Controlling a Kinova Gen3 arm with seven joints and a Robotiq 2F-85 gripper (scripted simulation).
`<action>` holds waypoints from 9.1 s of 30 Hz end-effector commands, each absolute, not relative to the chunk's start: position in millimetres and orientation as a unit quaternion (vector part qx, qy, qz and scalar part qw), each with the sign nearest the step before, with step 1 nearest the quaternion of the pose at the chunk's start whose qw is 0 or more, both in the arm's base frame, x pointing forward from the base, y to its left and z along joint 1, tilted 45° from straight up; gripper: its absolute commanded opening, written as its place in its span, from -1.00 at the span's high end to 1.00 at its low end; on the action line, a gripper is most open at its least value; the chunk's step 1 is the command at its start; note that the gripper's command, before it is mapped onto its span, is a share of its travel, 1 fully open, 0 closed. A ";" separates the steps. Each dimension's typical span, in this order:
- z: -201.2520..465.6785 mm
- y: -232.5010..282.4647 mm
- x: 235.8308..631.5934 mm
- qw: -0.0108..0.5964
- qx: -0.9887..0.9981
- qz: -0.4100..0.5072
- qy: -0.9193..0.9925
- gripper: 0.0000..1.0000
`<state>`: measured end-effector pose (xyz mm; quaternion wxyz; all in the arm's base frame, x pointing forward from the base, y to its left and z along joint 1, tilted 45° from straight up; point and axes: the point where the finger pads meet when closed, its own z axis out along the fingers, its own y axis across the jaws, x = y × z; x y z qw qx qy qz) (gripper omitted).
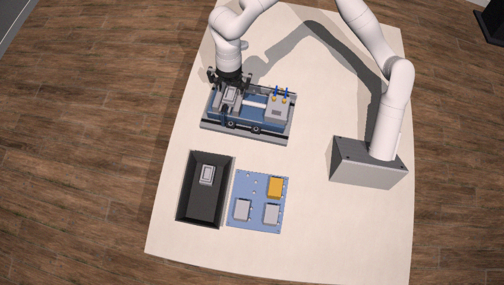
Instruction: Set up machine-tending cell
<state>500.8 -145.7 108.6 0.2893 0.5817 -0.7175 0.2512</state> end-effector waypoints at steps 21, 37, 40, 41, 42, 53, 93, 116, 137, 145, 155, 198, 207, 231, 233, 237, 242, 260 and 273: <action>110.0 -148.1 504.4 0.287 0.585 0.254 -0.715 -0.34; 110.7 -148.5 504.9 0.287 0.585 0.254 -0.715 -0.34; 110.9 -148.8 505.0 0.287 0.585 0.254 -0.715 -0.34; 111.0 -148.8 505.0 0.287 0.585 0.254 -0.715 -0.34; 111.0 -148.8 505.0 0.287 0.585 0.254 -0.715 -0.34; 111.0 -148.8 505.0 0.287 0.585 0.254 -0.715 -0.34; 111.0 -148.8 505.0 0.287 0.585 0.254 -0.715 -0.34; 111.0 -148.8 505.0 0.287 0.585 0.254 -0.715 -0.34; 111.0 -148.8 505.0 0.287 0.585 0.254 -0.715 -0.34; 111.0 -148.8 505.0 0.287 0.585 0.254 -0.715 -0.34; 110.9 -148.9 504.9 0.287 0.585 0.254 -0.715 -0.34; 98.6 -159.7 501.4 0.288 0.583 0.254 -0.716 -0.34; 96.7 -161.8 501.3 0.288 0.582 0.254 -0.717 -0.34; 96.5 -162.4 501.5 0.288 0.582 0.255 -0.717 -0.34; 96.5 -162.4 501.5 0.288 0.582 0.255 -0.717 -0.34; 96.5 -162.4 501.5 0.288 0.582 0.255 -0.717 -0.34; 96.5 -162.4 501.5 0.288 0.582 0.255 -0.717 -0.34; 96.5 -162.4 501.5 0.288 0.582 0.255 -0.717 1.00; 96.3 -162.4 501.4 0.288 0.582 0.255 -0.717 1.00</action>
